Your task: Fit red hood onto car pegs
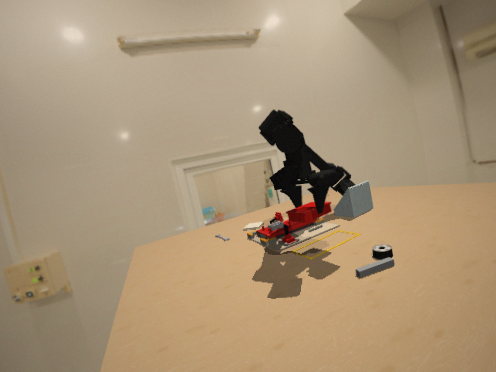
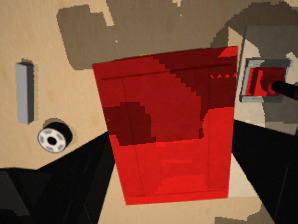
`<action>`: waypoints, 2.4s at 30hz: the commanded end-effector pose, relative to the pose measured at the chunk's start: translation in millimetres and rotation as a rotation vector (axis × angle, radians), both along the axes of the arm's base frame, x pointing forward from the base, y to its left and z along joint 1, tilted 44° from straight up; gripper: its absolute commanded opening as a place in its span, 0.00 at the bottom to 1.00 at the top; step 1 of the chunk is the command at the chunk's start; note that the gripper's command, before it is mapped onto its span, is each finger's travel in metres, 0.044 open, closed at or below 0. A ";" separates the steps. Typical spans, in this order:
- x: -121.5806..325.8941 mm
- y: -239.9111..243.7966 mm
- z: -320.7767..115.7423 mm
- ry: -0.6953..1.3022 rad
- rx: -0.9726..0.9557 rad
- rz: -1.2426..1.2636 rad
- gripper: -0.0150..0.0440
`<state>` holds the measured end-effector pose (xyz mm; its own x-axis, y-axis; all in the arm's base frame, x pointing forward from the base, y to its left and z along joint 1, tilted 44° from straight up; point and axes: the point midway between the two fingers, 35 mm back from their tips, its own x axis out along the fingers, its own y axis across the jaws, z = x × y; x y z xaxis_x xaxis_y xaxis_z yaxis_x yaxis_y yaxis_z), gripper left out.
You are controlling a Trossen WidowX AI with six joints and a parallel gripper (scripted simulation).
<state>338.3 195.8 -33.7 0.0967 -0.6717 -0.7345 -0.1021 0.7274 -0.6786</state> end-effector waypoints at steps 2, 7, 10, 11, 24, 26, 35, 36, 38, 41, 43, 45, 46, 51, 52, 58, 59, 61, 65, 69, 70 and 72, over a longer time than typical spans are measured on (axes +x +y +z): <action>5.7 -13.8 21.3 -0.015 0.006 0.001 0.25; 9.5 -31.1 40.4 -0.023 0.009 -0.007 0.25; 11.0 -41.9 51.6 -0.028 0.011 -0.013 0.25; 11.4 -45.6 55.3 -0.030 0.011 -0.014 0.25; 9.7 -94.2 99.7 -0.053 0.013 -0.039 0.25; 8.4 -101.7 106.0 -0.056 0.012 -0.042 0.25; -0.7 -135.8 132.5 -0.073 0.007 -0.060 0.25; -2.1 -139.6 135.3 -0.074 0.007 -0.063 0.25; -5.0 -147.1 140.7 -0.078 0.005 -0.067 0.25; -9.8 -158.4 148.5 -0.083 0.002 -0.073 0.25; -13.3 -165.8 153.5 -0.087 0.000 -0.078 0.25; -15.7 -170.6 156.7 -0.089 -0.001 -0.081 0.25; -16.0 -171.2 157.1 -0.090 -0.002 -0.081 0.25; -14.1 -173.2 150.6 -0.090 -0.002 -0.081 0.25; -13.7 -175.3 148.4 -0.090 -0.002 -0.081 0.25; -9.9 -196.7 131.1 -0.090 -0.002 -0.081 0.25; -9.5 -200.0 128.6 -0.090 -0.002 -0.081 0.25; -9.3 -205.5 124.8 -0.091 -0.003 -0.081 0.25; -10.1 -207.7 123.5 -0.091 -0.003 -0.081 0.25; -10.2 -207.7 123.6 -0.091 -0.003 -0.081 0.25; -10.2 -207.7 123.6 -0.091 -0.003 -0.081 0.25; -10.2 -207.7 123.6 -0.091 -0.003 -0.081 0.25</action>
